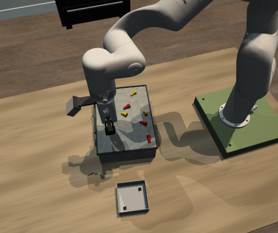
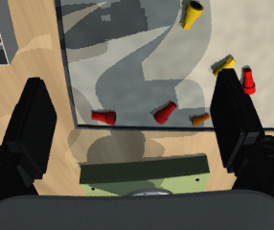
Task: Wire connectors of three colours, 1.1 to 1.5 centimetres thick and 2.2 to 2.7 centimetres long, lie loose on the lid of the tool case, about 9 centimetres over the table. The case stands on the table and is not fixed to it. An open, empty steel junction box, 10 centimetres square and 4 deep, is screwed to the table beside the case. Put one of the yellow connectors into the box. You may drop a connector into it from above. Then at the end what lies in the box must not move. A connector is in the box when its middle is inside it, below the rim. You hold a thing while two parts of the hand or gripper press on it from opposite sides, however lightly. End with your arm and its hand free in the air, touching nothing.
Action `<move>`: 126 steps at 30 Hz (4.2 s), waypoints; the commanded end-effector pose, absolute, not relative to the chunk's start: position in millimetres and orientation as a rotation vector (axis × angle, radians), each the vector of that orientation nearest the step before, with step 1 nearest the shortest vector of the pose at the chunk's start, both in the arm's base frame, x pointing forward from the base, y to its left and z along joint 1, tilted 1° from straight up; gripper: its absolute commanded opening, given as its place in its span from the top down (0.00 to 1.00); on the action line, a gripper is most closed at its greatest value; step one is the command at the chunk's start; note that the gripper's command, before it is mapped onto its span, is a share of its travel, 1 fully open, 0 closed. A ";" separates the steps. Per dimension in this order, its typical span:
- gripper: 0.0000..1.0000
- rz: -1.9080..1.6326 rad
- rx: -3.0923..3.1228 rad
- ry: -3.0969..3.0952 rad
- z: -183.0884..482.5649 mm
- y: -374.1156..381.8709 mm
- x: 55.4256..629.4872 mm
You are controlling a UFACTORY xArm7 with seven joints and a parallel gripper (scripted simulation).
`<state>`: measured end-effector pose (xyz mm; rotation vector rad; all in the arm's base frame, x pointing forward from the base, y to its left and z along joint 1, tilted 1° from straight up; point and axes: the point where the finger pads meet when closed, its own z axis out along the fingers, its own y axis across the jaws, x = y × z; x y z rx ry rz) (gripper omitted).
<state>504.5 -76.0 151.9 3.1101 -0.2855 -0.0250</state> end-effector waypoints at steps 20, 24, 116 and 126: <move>0.00 -0.018 3.109 -0.285 153.6 -76.0 505.8; 0.00 -0.018 3.109 -0.285 153.6 -76.0 505.8; 1.00 0.009 1.868 -2.500 239.4 -142.5 428.2; 1.00 0.009 1.868 -2.500 239.4 -142.5 428.2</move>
